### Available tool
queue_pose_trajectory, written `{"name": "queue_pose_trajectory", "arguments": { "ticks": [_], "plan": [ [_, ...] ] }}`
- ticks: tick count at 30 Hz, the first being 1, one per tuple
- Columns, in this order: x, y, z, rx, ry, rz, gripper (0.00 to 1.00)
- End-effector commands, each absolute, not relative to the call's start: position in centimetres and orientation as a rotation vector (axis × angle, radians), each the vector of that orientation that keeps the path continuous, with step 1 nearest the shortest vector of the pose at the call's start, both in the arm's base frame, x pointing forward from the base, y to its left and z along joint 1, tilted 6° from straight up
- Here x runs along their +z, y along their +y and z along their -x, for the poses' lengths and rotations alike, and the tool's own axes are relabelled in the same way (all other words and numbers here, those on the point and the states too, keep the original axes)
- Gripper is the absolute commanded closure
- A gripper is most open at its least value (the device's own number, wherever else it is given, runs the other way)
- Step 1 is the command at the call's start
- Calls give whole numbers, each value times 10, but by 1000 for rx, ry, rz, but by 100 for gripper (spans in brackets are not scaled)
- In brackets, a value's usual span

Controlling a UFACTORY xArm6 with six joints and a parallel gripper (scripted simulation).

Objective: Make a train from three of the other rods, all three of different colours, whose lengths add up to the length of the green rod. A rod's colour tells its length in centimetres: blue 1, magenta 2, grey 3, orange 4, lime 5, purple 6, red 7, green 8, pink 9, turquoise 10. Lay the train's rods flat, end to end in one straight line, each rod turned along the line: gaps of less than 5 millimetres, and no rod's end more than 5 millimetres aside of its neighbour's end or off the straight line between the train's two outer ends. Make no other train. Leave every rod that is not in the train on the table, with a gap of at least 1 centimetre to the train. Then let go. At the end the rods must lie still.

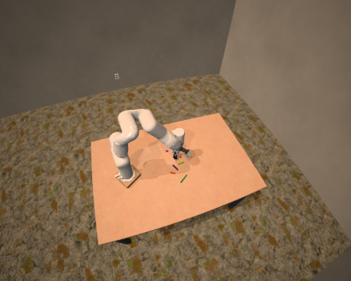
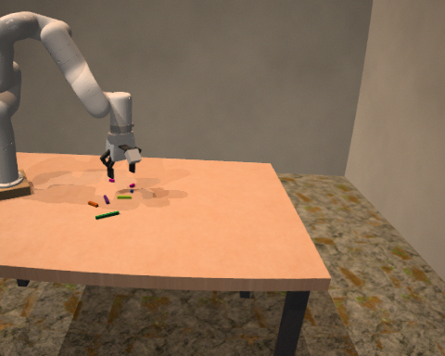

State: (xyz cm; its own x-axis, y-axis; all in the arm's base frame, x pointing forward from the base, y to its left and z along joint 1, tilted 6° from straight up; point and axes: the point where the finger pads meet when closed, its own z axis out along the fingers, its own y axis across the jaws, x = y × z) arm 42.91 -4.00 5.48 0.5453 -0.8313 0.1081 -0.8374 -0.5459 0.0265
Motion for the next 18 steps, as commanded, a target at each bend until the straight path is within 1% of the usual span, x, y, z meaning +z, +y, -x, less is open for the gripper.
{"name": "queue_pose_trajectory", "arguments": {
  "ticks": [1, 9, 18],
  "plan": [
    [56, -40, -431, 132, -1459, -2696, 0],
    [56, -40, -431, 133, -1482, -2684, 0],
    [59, -41, -440, 149, -1854, -2458, 0]
  ]
}}
